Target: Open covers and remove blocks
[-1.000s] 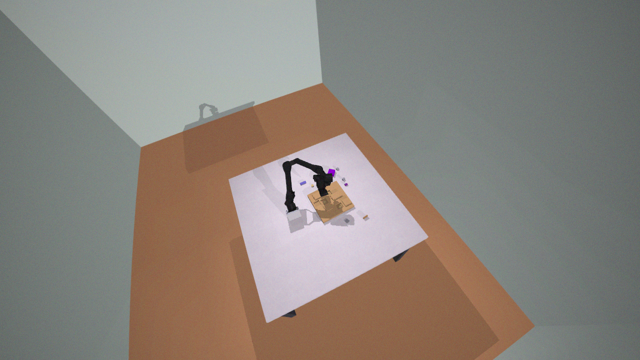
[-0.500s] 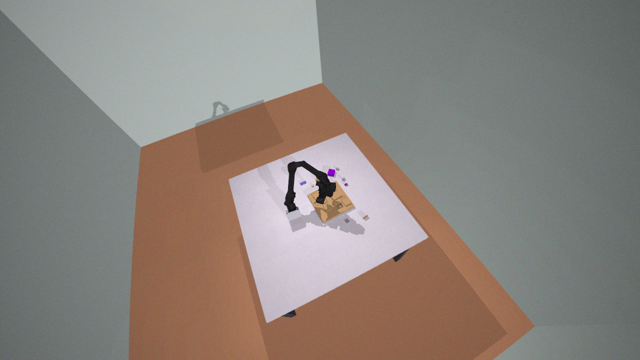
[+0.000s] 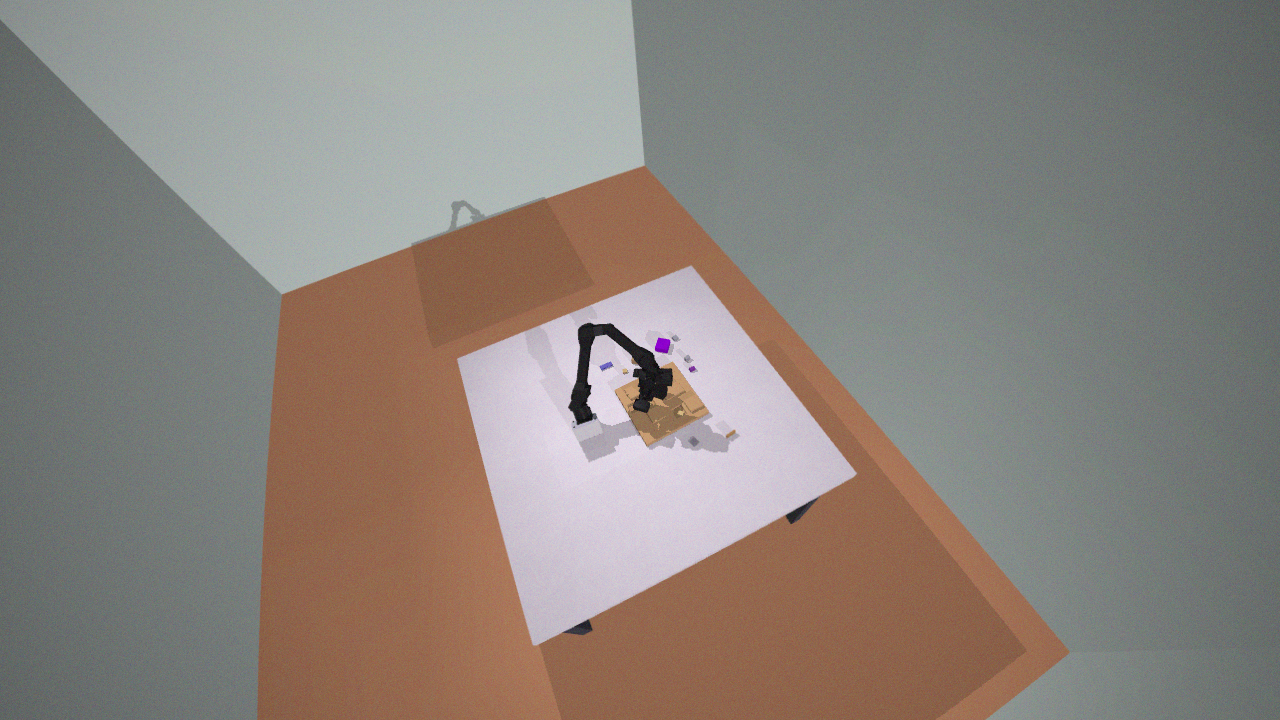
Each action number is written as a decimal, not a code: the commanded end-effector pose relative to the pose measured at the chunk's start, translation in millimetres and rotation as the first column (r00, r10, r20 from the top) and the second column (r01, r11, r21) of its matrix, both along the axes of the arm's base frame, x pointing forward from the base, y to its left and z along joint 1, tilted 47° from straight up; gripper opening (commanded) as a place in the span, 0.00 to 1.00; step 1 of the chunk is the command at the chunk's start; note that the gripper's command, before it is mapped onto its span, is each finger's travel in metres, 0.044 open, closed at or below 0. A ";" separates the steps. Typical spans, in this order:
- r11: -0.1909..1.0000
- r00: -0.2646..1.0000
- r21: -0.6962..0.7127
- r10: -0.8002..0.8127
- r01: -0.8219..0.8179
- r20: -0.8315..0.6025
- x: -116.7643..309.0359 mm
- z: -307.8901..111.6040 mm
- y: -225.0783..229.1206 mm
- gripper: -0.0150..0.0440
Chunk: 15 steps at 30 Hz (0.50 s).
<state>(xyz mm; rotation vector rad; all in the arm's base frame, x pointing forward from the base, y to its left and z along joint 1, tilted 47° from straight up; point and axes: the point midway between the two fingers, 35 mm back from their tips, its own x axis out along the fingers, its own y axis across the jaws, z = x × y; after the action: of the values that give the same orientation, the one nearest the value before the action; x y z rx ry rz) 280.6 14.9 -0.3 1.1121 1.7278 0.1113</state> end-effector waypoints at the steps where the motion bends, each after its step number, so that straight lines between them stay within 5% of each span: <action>1: 1.000 1.000 0.009 -0.004 0.004 -0.010 -3.1 -9.1 11.3 0.25; 15: 1.000 1.000 0.009 -0.004 0.004 -0.010 -3.2 -15.1 19.2 0.25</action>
<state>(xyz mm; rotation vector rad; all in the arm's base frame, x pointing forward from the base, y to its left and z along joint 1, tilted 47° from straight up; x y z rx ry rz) 278.6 30.6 -12.9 1.1158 1.7316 0.1117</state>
